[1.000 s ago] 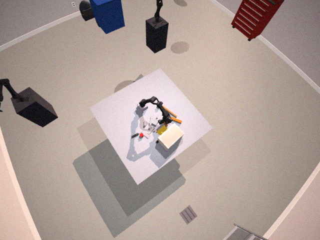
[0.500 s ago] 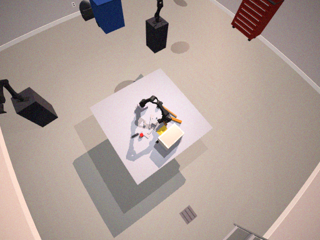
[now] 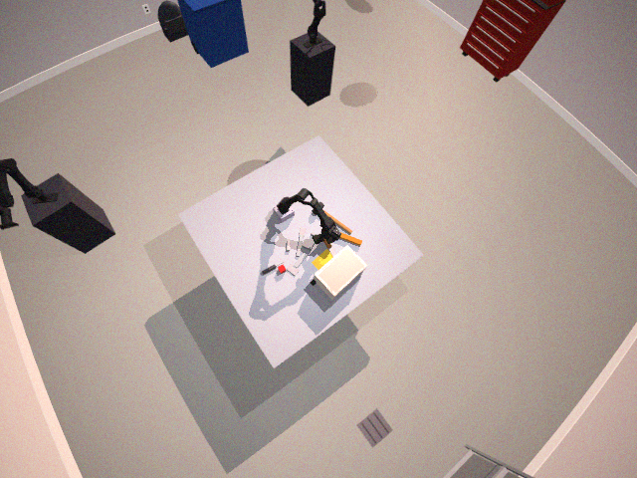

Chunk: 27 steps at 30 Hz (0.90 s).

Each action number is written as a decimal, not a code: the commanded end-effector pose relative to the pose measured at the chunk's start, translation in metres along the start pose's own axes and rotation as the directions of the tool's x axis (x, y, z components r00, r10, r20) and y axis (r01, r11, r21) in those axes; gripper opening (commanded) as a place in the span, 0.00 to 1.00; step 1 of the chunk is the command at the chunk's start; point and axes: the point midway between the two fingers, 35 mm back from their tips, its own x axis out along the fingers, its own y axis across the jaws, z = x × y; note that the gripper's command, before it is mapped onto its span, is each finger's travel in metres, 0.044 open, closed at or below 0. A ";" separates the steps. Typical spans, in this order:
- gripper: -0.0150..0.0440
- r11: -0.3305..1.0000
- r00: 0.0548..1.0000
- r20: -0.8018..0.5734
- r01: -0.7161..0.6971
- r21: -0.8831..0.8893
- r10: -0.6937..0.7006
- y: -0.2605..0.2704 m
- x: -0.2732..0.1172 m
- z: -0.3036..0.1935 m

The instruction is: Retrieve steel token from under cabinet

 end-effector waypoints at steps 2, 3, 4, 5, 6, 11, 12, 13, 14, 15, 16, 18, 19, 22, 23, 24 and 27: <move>0.25 1.000 1.000 -0.002 0.002 0.002 -0.002 0.000 0.001 -0.007; 0.25 1.000 1.000 -0.002 0.002 0.002 -0.002 0.000 0.001 -0.008; 0.25 1.000 1.000 -0.002 0.002 0.002 -0.002 0.000 0.001 -0.010; 0.25 1.000 1.000 -0.002 0.002 0.002 -0.002 0.000 0.001 -0.011; 0.25 1.000 1.000 -0.002 0.002 0.002 -0.002 0.000 0.001 -0.012; 0.25 1.000 1.000 -0.003 0.002 0.002 -0.002 0.001 0.001 -0.017; 0.25 1.000 1.000 -0.003 0.002 0.002 -0.002 0.001 0.001 -0.019; 0.25 1.000 1.000 -0.003 0.002 0.002 -0.002 0.001 0.001 -0.020; 0.25 1.000 1.000 -0.003 0.002 0.002 -0.002 0.001 0.001 -0.021; 0.25 1.000 1.000 -0.003 0.002 0.002 -0.002 0.001 0.001 -0.022; 0.25 1.000 1.000 -0.003 0.002 0.002 -0.002 0.001 0.001 -0.023; 0.25 1.000 1.000 -0.003 0.002 0.002 -0.002 0.001 0.001 -0.025; 0.25 1.000 1.000 -0.003 0.002 0.002 -0.002 0.001 0.001 -0.027; 0.25 1.000 1.000 -0.004 0.002 0.002 -0.002 0.001 0.001 -0.030; 0.25 1.000 1.000 -0.004 0.002 0.002 -0.002 0.001 0.001 -0.031; 0.25 1.000 1.000 -0.004 0.002 0.002 -0.002 0.001 0.001 -0.032; 0.25 1.000 1.000 -0.004 0.002 0.002 -0.002 0.001 0.001 -0.036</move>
